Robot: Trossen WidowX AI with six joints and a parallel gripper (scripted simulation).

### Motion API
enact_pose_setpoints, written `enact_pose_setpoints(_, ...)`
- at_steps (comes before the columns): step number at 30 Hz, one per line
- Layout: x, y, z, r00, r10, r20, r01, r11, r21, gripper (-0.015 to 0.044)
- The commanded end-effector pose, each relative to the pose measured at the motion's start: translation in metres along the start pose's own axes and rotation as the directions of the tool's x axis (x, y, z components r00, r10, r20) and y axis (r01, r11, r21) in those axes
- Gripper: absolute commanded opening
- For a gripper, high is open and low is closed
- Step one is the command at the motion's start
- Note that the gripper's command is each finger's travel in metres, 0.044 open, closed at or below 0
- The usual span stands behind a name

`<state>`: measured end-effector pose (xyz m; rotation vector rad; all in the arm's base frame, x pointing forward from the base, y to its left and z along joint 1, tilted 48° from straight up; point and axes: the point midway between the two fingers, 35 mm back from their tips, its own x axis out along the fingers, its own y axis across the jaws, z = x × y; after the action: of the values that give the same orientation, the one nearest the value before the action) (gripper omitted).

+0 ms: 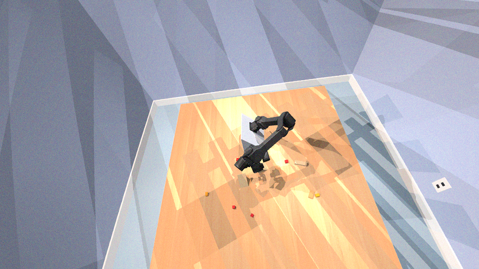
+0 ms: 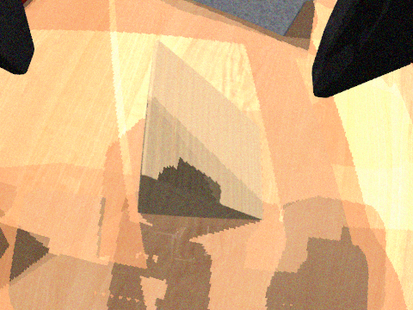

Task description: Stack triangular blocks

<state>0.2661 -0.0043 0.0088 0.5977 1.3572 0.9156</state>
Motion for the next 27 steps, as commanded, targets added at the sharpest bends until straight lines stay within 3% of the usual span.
enact_pose_setpoints(1,-0.005,-0.013,-0.001,0.991,0.136,-0.006,-0.112,0.787,-0.606,0.0440)
enact_pose_setpoints(15,-0.012,-0.021,-0.001,0.977,0.212,0.009,-0.067,0.349,-0.935,0.0440)
enact_pose_setpoints(25,-0.017,-0.026,-0.001,0.966,0.257,0.023,0.035,-0.041,-0.999,0.0440)
enact_pose_setpoints(27,-0.017,-0.026,-0.001,0.965,0.260,0.024,0.043,-0.069,-0.997,0.0440)
